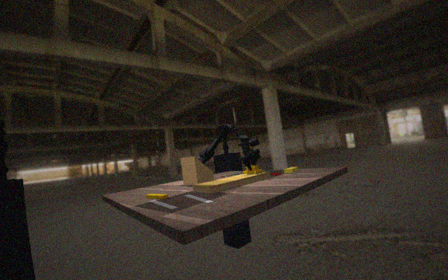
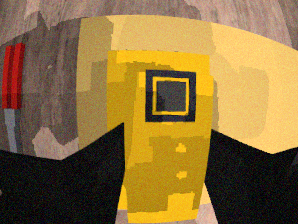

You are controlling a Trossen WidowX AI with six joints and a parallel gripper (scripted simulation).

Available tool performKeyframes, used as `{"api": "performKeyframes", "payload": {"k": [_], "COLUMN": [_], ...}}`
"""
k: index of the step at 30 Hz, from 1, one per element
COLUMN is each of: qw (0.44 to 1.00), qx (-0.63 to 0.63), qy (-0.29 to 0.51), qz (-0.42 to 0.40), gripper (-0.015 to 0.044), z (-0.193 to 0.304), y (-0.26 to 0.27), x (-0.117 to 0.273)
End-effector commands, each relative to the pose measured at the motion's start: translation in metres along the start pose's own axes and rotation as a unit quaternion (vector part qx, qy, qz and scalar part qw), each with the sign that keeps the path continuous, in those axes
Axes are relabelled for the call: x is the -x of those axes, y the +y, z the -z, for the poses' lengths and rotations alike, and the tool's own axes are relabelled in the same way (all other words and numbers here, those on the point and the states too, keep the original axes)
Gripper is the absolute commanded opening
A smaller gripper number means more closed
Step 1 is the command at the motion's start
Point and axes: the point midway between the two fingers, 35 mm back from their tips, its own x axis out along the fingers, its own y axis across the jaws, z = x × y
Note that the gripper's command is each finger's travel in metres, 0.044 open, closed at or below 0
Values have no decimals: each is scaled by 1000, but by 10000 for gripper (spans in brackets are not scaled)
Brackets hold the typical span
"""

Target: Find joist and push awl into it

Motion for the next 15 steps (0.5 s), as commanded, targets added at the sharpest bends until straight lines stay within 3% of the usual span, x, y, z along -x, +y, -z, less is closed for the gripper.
{"api": "performKeyframes", "payload": {"k": [1,15], "qw": [1000,1000], "qx": [3,3], "qy": [2,2], "qz": [-5,-4], "gripper": [0,0], "z": [0,0], "y": [1,-26], "x": [-1,-1]}}
